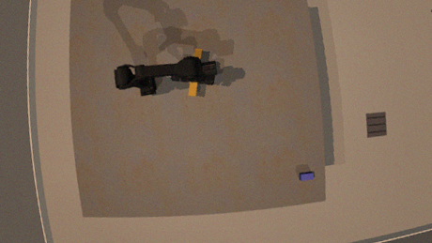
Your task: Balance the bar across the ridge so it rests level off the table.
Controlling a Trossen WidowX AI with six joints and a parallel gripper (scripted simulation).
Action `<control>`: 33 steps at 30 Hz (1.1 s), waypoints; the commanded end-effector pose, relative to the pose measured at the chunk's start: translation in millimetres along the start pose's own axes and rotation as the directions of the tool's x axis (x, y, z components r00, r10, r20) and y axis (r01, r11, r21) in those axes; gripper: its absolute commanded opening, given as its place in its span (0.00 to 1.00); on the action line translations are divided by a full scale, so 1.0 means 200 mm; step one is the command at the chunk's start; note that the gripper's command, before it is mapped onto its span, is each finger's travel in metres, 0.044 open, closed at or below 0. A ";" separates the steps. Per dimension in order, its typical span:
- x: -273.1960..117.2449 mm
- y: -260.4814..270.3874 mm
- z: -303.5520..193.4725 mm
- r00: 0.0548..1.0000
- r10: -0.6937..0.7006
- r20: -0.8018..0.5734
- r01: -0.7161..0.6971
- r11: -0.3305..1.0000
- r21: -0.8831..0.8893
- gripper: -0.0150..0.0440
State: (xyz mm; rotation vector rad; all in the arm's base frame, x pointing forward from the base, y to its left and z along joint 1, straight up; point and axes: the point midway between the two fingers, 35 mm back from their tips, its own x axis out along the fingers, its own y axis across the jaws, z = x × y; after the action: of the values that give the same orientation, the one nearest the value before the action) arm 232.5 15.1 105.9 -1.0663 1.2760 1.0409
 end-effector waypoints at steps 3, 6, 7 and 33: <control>0.01 0.00 0.00 1.000 0.003 -0.001 -0.003 1.000 -0.005 0.25; 0.01 0.00 0.00 1.000 0.003 -0.001 -0.003 1.000 -0.005 0.25; 0.01 0.00 0.00 1.000 0.003 -0.001 -0.003 1.000 -0.005 0.25; 0.02 0.00 0.00 1.000 0.003 -0.001 -0.003 1.000 -0.005 0.25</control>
State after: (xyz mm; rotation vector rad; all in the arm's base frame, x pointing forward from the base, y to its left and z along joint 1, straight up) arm 232.6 14.8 104.1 -1.0664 1.2749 1.0393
